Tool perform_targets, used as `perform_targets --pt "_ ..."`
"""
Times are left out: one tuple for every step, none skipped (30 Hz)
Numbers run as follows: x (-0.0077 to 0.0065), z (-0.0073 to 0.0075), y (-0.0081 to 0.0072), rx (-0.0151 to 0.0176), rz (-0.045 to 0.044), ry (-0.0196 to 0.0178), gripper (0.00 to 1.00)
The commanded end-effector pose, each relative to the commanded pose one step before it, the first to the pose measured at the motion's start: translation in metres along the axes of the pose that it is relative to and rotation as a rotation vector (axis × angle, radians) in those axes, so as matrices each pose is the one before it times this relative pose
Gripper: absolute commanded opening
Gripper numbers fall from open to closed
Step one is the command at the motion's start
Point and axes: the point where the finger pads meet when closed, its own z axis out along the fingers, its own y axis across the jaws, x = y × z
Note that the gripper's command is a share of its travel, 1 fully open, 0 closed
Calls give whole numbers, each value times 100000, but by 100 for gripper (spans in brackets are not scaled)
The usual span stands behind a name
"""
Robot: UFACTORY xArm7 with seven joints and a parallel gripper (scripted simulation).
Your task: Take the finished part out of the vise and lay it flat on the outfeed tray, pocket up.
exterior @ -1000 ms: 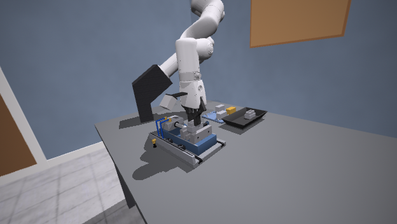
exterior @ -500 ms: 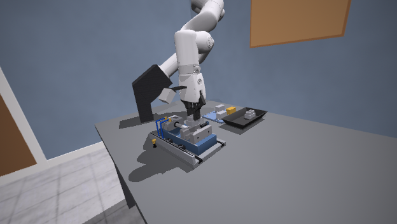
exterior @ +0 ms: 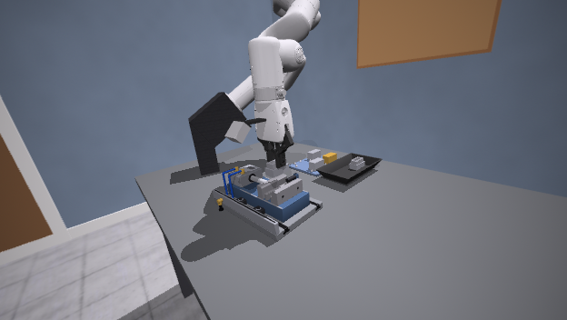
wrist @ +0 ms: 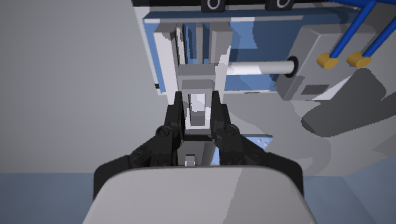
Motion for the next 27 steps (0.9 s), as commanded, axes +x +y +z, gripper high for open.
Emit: perform_targets --pt "123 -334 -129 380 21 467 0" --pt "-124 -30 -78 90 9 -51 0" --pt "-227 -54 -141 163 16 -93 0" --pt "-353 -82 -216 247 24 -144 0" --pt "-495 -111 -295 335 33 -199 0" --pt "-648 -139 -373 419 42 -257 0" --pt "-808 -162 -444 491 51 -314 0" --pt "-970 -179 -503 545 60 -367 0" --pt "-921 -154 -449 475 56 -338 0" --pt "0 0 0 0 0 0 0" --pt "0 0 0 0 0 0 0" --pt "-1250 -186 -563 578 77 -439 0" --pt "-1072 -137 -442 438 68 -358 0" --pt "-586 -66 -226 217 38 -188 0" --pt "-570 -59 -209 196 39 -177 0" --pt "-604 -56 -210 192 42 -182 0" --pt "-654 -54 -214 190 48 -189 0" --pt "-689 -50 -210 180 53 -190 0" --pt "-698 -43 -197 162 57 -183 0" --pt "-692 -34 -179 139 60 -171 0" --pt "-682 -26 -161 117 63 -158 0" --pt "-676 -19 -144 97 67 -146 0" --pt "-676 -11 -129 77 72 -134 0" --pt "-679 -4 -114 58 78 -123 0" --pt "-682 4 -98 39 84 -110 0" --pt "-684 12 -82 19 91 -97 0" --pt "0 0 0 0 0 0 0"
